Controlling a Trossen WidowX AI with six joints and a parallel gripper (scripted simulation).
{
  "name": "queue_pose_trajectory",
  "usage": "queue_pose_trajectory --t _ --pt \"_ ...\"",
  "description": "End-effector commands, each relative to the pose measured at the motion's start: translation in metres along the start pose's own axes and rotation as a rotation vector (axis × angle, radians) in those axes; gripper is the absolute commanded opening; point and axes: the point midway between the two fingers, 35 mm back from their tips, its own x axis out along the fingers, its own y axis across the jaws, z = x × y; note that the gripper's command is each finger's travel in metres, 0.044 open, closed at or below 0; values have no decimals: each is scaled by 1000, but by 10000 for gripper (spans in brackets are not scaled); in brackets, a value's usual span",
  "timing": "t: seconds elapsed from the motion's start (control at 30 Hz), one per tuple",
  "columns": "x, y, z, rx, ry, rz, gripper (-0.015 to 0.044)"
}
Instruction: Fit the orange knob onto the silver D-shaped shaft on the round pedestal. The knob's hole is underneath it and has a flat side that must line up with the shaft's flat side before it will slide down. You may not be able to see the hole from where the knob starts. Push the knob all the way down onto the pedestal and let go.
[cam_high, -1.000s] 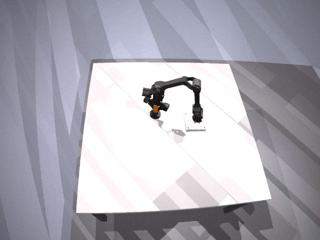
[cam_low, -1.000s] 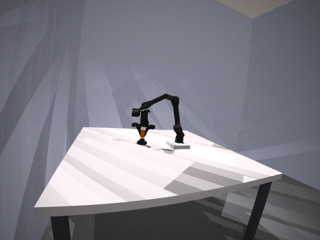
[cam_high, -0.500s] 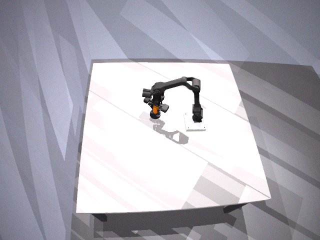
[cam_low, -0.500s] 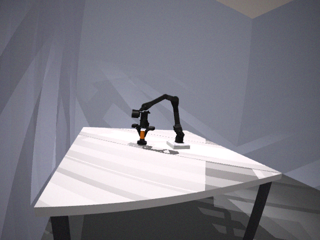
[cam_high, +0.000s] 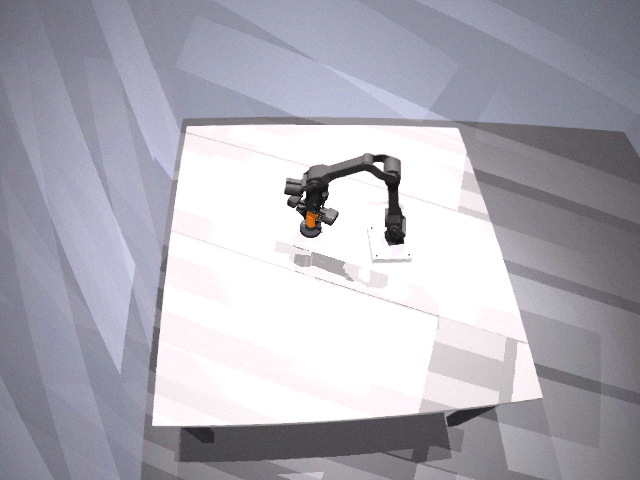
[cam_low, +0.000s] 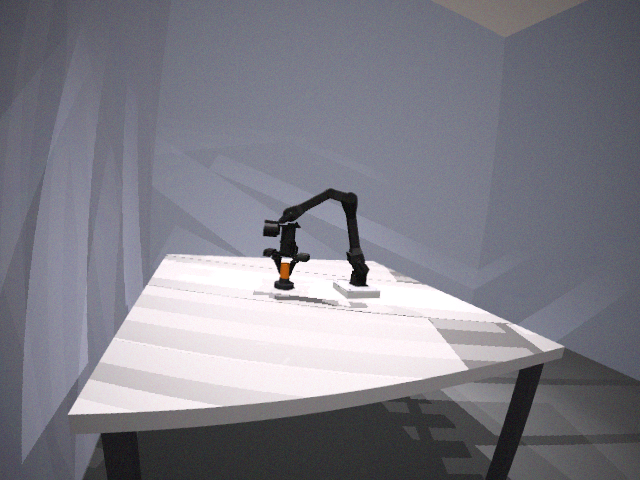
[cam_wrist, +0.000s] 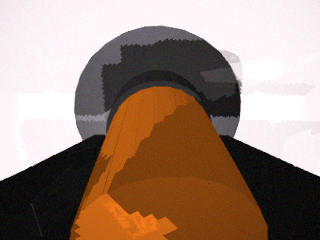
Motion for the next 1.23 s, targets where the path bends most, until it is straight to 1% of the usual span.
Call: queue_pose_trajectory --t 0.0,0.43,0.6,0.67,0.83,0.9,1.2 --pt "0 0 0 3 0 1 105" --pt "0 0 0 3 0 1 440" --pt "0 0 0 3 0 1 440" --pt "-9 2 -1 2 0 1 440" --pt "-76 3 -1 0 0 1 440" --pt "-93 0 -1 0 0 0 440" --pt "-95 2 -1 0 0 0 440"
